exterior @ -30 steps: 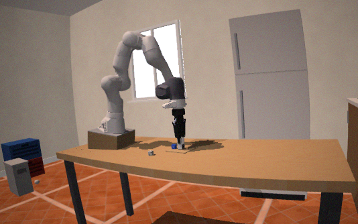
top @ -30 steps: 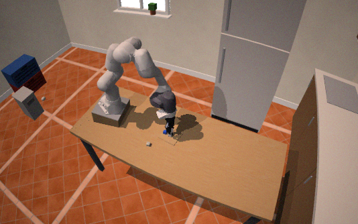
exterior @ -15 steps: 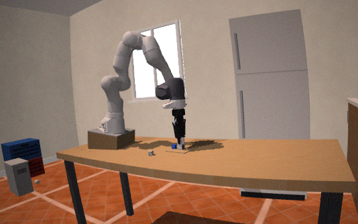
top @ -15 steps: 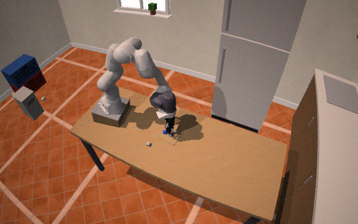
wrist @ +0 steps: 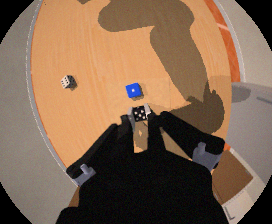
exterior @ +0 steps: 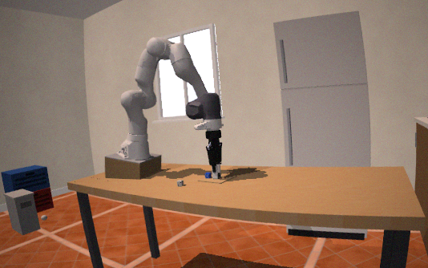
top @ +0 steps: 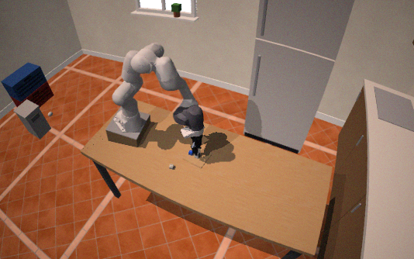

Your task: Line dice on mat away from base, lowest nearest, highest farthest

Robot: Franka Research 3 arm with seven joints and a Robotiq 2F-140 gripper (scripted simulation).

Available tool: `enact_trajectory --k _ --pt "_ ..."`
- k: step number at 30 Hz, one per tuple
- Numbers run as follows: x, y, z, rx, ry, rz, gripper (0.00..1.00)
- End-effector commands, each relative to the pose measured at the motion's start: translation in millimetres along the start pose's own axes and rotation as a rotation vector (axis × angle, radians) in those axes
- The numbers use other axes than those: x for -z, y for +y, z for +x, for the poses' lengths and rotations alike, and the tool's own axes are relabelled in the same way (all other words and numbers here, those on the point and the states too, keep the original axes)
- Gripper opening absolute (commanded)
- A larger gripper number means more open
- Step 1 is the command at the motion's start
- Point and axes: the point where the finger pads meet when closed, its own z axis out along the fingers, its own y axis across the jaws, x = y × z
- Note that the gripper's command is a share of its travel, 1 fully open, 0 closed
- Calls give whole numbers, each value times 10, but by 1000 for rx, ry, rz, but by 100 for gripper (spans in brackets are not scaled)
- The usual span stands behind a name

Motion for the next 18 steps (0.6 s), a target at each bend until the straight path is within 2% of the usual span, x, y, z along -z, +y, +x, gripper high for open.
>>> enact_trajectory --k 1,18 --pt "3 -5 -20 4 -4 0 13" --pt "3 -5 -20 4 -4 0 15"
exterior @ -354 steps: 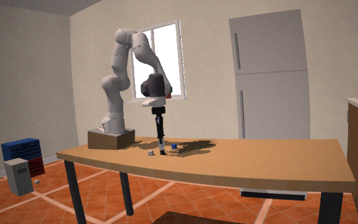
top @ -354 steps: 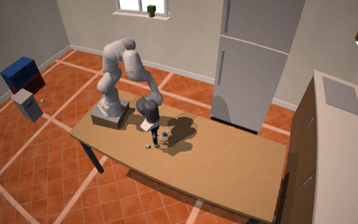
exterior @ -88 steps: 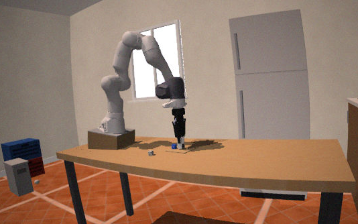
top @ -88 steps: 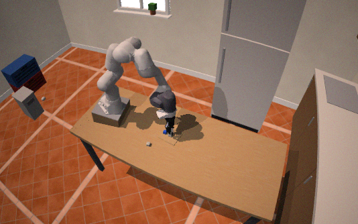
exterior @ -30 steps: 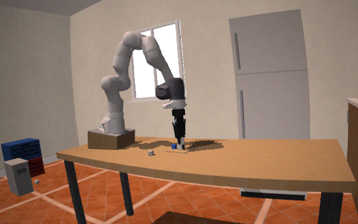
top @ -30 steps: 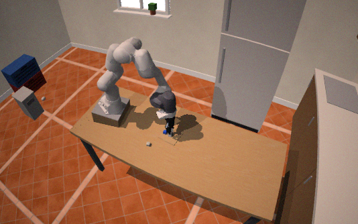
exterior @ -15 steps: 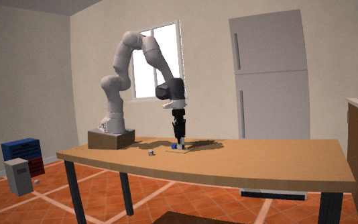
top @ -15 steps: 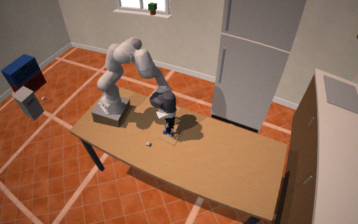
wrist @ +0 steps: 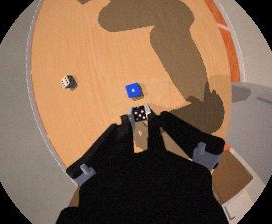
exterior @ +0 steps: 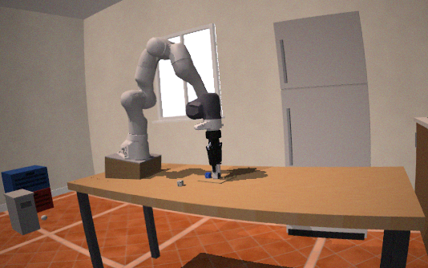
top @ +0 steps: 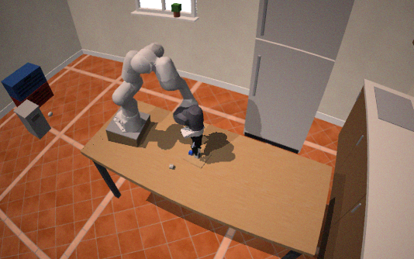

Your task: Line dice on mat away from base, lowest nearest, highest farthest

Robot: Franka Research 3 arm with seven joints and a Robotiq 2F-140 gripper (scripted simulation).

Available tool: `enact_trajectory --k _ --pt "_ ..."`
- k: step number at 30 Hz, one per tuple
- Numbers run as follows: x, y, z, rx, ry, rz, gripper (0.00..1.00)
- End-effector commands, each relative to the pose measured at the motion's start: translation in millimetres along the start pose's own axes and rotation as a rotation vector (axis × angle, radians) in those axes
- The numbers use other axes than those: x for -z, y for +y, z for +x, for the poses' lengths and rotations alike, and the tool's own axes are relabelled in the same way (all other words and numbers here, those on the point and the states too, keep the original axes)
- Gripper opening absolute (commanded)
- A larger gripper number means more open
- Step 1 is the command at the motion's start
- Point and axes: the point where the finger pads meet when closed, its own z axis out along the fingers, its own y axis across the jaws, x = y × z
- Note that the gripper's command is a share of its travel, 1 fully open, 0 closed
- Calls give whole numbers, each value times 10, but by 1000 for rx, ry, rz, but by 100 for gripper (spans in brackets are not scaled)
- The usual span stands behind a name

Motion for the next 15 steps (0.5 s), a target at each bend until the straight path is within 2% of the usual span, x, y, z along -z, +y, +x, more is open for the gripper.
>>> enact_trajectory --k 1,10,15 --pt "3 -5 -19 4 -4 0 17" --pt "3 -5 -19 4 -4 0 25" --pt "3 -5 -19 4 -4 0 25"
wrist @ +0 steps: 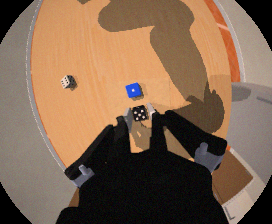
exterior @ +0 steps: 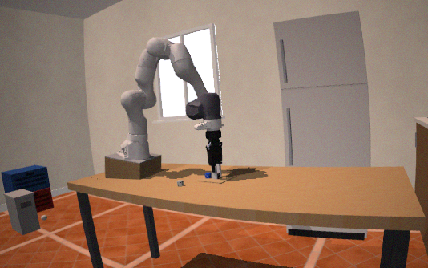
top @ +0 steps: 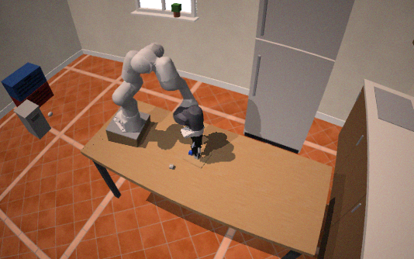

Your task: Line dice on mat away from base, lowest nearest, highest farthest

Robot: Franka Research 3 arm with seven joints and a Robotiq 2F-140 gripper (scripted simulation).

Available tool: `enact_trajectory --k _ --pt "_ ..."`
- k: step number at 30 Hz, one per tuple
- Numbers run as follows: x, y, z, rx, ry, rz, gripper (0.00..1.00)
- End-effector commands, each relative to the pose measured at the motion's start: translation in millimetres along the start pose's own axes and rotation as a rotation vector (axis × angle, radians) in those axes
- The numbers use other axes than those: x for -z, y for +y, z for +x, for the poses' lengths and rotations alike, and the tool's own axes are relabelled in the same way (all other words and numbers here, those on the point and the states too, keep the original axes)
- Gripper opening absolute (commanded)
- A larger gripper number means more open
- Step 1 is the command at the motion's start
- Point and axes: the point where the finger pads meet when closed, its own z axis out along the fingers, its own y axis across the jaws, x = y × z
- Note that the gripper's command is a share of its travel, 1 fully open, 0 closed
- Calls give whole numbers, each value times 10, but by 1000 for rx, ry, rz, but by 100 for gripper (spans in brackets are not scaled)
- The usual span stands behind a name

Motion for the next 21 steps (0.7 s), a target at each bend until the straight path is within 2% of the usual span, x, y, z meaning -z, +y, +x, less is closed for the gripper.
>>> enact_trajectory --k 1,10,15,17,21 --pt "3 -5 -19 4 -4 0 25" --pt "34 -5 -19 4 -4 0 25" --pt "186 -5 -18 4 -4 0 25" --pt "186 -5 -18 4 -4 0 25" --pt "387 -5 -18 4 -4 0 25"
